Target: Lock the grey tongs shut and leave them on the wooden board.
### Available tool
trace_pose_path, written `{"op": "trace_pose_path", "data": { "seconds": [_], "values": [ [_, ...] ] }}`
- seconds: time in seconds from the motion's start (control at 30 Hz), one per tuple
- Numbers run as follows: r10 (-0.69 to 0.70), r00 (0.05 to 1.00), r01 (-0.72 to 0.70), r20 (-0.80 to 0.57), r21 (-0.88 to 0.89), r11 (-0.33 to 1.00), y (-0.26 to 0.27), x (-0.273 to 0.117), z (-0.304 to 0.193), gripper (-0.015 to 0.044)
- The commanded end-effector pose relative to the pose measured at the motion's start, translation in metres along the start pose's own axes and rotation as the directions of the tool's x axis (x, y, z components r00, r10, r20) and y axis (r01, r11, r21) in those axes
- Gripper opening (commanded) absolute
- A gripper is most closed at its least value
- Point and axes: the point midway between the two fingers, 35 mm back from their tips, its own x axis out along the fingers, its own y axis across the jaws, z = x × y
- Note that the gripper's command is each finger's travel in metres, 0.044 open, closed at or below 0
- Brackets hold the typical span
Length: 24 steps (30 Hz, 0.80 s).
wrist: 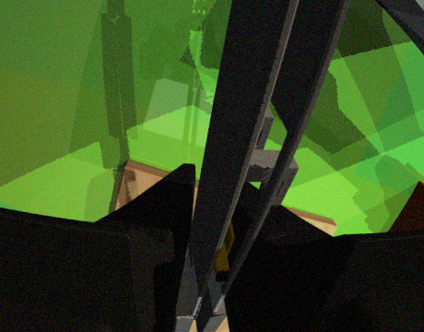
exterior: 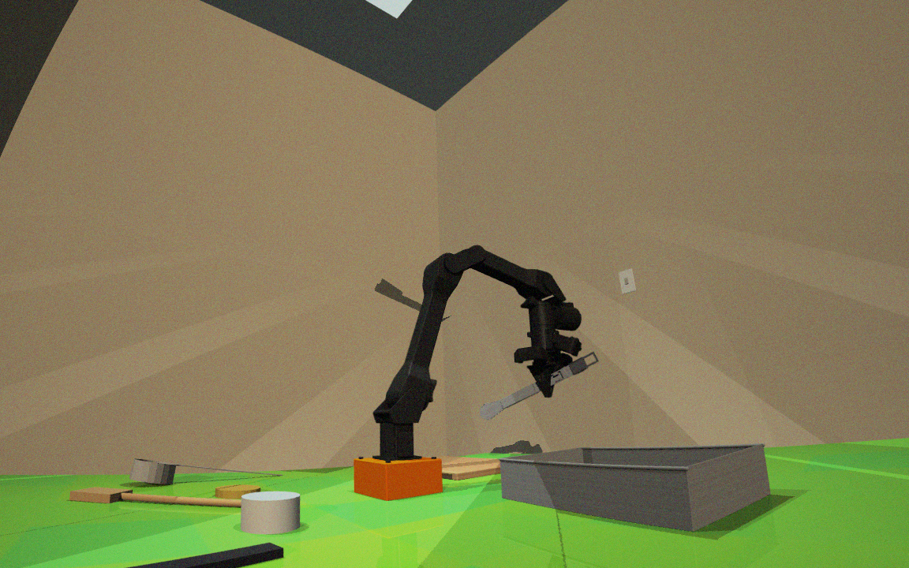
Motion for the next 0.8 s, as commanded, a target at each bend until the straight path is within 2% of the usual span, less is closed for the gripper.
{"op": "trace_pose_path", "data": {
  "seconds": [0.0, 0.77],
  "values": [
    [0.007, 1.000, -0.007, 0.008, 0.024, 1.000, 0.002, -0.002, -0.007, -0.0150],
    [0.010, 1.000, -0.008, -0.006, 0.241, 0.971, 0.023, -0.002, -0.139, -0.0150]
  ]
}}
